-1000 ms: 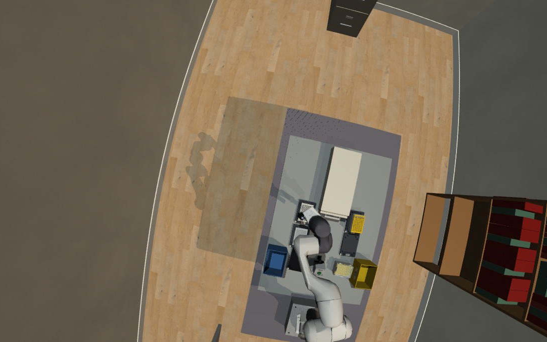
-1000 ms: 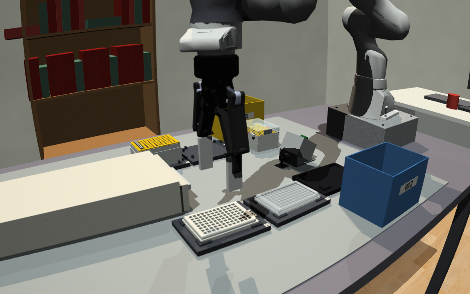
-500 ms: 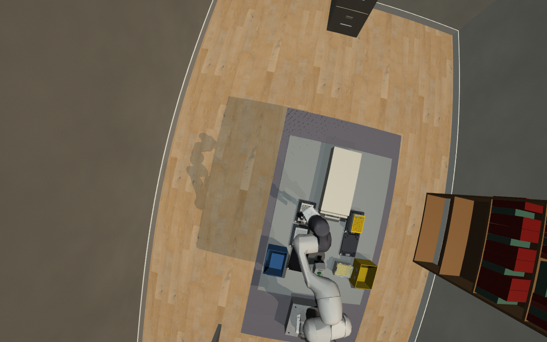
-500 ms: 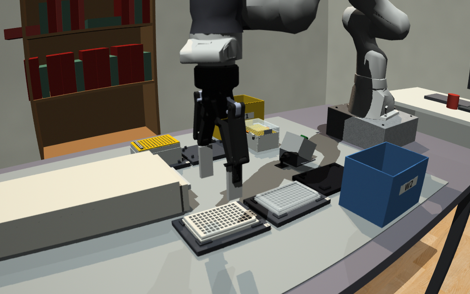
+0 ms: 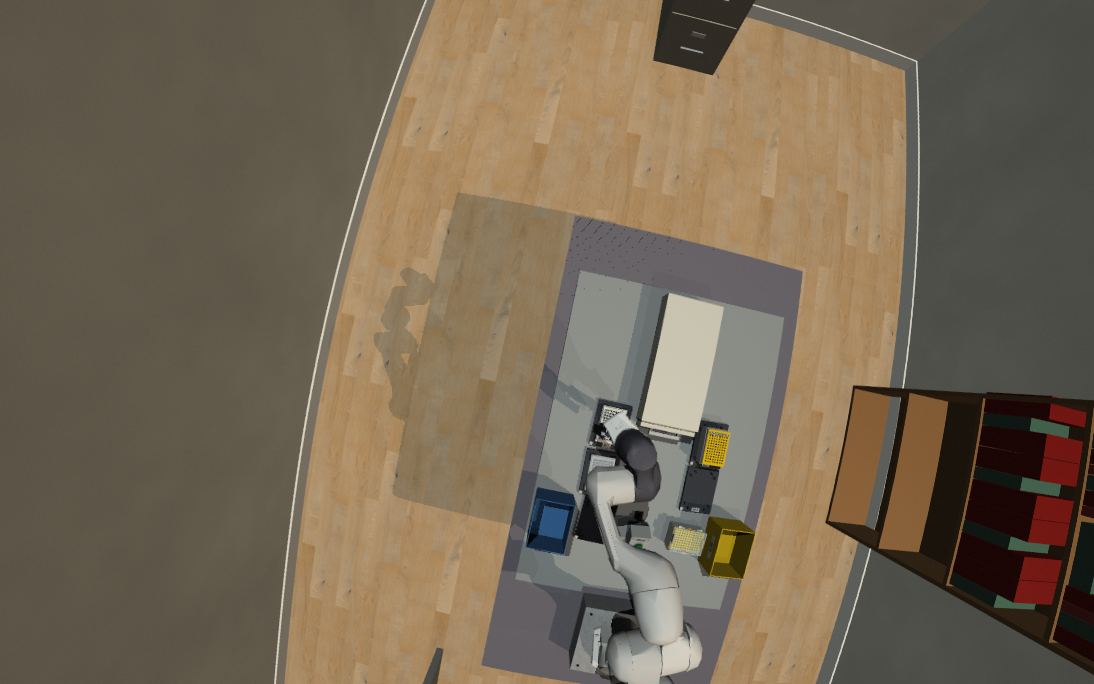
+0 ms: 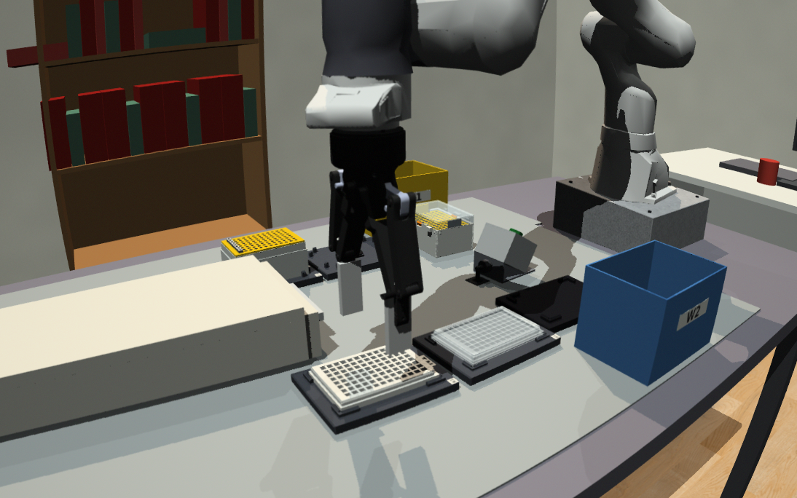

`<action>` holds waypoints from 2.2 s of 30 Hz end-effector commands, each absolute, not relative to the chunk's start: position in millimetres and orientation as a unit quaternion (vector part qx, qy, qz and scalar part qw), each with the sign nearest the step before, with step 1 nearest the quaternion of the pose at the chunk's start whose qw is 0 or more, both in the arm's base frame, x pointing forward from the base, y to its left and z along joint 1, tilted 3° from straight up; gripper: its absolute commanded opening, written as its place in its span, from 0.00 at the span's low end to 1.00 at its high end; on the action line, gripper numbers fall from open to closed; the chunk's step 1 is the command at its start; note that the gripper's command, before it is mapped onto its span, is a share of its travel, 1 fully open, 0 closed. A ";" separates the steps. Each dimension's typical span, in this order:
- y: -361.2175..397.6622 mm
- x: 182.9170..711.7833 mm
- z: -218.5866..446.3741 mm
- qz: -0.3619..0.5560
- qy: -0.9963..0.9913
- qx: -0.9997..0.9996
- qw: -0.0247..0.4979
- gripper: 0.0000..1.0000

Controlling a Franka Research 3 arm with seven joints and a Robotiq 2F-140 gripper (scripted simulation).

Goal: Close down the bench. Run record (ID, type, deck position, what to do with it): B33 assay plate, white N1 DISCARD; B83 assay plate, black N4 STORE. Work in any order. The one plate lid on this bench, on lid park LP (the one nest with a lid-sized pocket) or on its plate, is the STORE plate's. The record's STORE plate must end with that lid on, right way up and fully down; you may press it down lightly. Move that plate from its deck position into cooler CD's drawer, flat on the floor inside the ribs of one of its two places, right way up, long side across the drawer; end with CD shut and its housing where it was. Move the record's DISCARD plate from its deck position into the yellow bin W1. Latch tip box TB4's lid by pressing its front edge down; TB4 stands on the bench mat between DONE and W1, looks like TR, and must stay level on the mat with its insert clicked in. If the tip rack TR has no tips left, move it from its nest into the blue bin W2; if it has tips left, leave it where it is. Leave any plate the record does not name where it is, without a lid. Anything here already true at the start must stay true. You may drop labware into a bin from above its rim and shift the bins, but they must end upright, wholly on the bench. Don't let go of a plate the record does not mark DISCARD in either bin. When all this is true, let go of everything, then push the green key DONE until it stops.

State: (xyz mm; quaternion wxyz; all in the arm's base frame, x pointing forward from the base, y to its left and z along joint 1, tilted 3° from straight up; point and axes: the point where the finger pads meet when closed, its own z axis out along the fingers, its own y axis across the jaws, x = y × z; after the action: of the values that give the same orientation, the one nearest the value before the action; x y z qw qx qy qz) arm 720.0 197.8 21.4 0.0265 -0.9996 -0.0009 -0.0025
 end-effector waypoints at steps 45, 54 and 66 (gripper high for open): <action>200.2 722.8 -20.8 -0.006 0.000 -1.000 0.026 0.66; 200.7 722.9 -30.1 -0.006 0.000 -1.000 0.026 0.66; 201.3 723.1 -40.8 -0.006 0.000 -1.000 0.026 0.66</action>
State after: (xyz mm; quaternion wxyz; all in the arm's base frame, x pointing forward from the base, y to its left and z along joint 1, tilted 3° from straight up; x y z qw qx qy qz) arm 720.7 200.9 -39.6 0.0265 -0.9996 -0.0005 -0.0025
